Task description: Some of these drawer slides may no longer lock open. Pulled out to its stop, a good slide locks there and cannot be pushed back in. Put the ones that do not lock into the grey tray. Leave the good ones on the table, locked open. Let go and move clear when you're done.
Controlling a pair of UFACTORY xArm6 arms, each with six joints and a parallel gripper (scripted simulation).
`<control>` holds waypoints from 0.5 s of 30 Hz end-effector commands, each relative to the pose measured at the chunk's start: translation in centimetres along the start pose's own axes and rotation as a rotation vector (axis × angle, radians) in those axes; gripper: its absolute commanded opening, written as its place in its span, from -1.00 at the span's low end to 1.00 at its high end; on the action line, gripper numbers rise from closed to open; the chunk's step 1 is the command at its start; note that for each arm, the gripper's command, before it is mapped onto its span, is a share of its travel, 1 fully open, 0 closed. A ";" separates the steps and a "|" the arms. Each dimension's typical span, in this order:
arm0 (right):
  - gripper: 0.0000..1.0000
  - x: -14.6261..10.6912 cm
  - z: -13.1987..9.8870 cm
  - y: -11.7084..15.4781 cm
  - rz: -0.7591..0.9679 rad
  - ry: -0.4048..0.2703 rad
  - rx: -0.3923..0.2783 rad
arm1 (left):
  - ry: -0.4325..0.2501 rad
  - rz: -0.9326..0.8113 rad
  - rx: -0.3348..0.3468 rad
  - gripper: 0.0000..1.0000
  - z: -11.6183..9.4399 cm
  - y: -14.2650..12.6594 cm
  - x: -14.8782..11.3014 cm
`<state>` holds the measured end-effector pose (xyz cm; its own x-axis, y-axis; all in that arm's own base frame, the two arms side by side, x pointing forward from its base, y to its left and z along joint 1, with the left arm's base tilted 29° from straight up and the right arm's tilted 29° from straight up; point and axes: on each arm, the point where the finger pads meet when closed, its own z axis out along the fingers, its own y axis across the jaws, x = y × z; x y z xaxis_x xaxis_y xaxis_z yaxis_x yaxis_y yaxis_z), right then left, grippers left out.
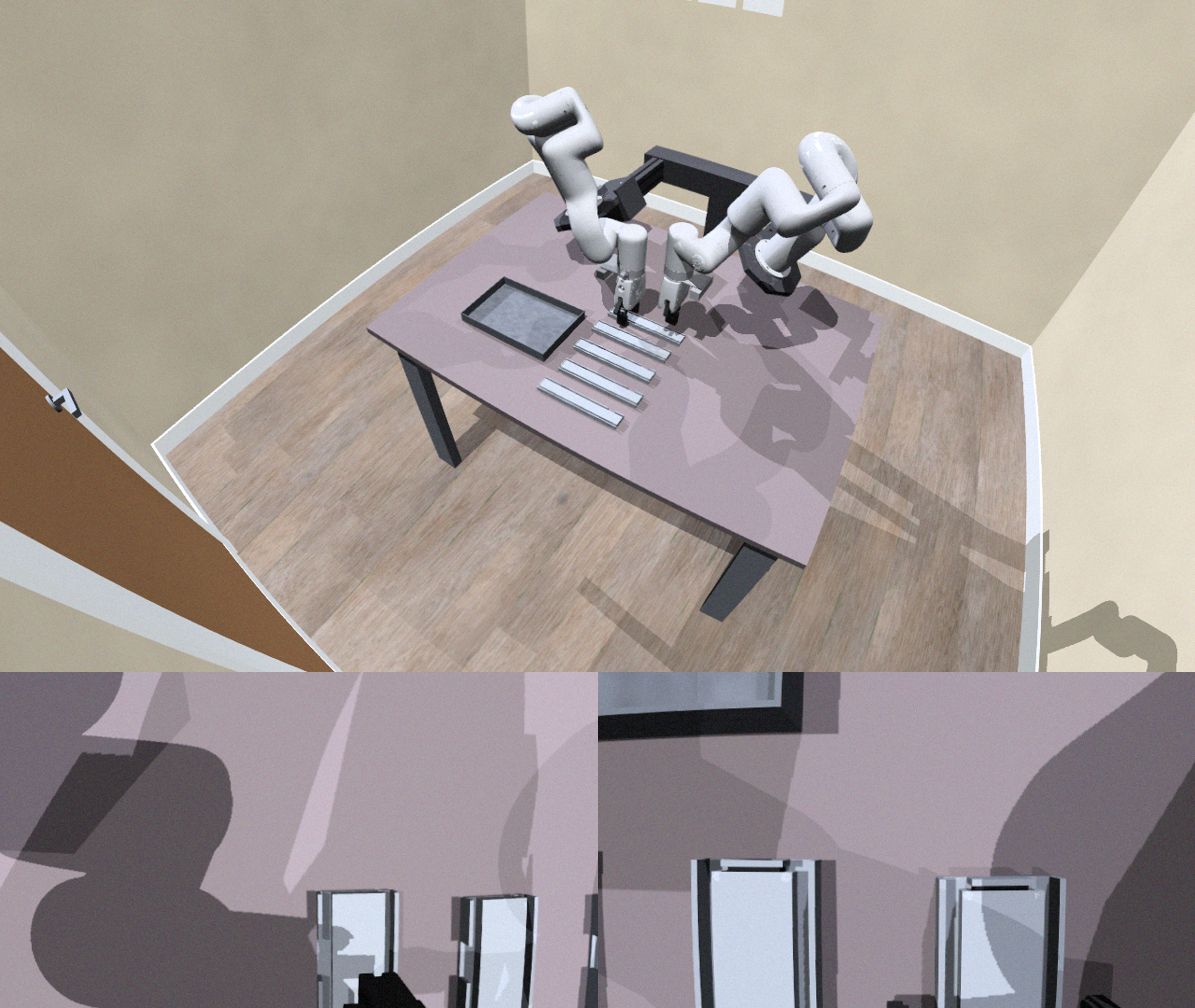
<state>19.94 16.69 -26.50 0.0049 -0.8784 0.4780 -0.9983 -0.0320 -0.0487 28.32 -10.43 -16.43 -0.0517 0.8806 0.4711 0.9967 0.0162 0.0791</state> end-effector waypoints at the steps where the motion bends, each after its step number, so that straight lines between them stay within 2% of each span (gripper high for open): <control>1: 0.34 -0.1 -0.1 -0.1 0.001 -0.003 0.002 | 0.001 0.000 0.001 -1.00 -3.2 0.1 0.0; 3: 0.34 -0.1 -0.1 -0.1 0.001 -0.003 0.002 | 0.001 0.000 0.001 -1.00 -4.3 0.1 0.1; 5: 0.34 -0.1 -0.1 -0.1 0.001 -0.003 0.002 | 0.001 0.000 0.001 -1.00 -4.3 0.1 0.1; 10: 0.34 -0.1 -0.1 -0.1 0.001 -0.003 0.002 | 0.001 0.000 0.001 -1.00 -6.1 0.1 0.1; 15: 0.34 -0.1 -0.2 -0.1 0.000 -0.003 0.002 | 0.001 0.000 0.001 -1.00 -6.5 0.2 0.2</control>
<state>19.94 16.69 -26.50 0.0049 -0.8783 0.4780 -0.9983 -0.0320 -0.0486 27.98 -13.17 -11.11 -0.0515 0.8802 0.4718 0.9968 0.0164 0.0780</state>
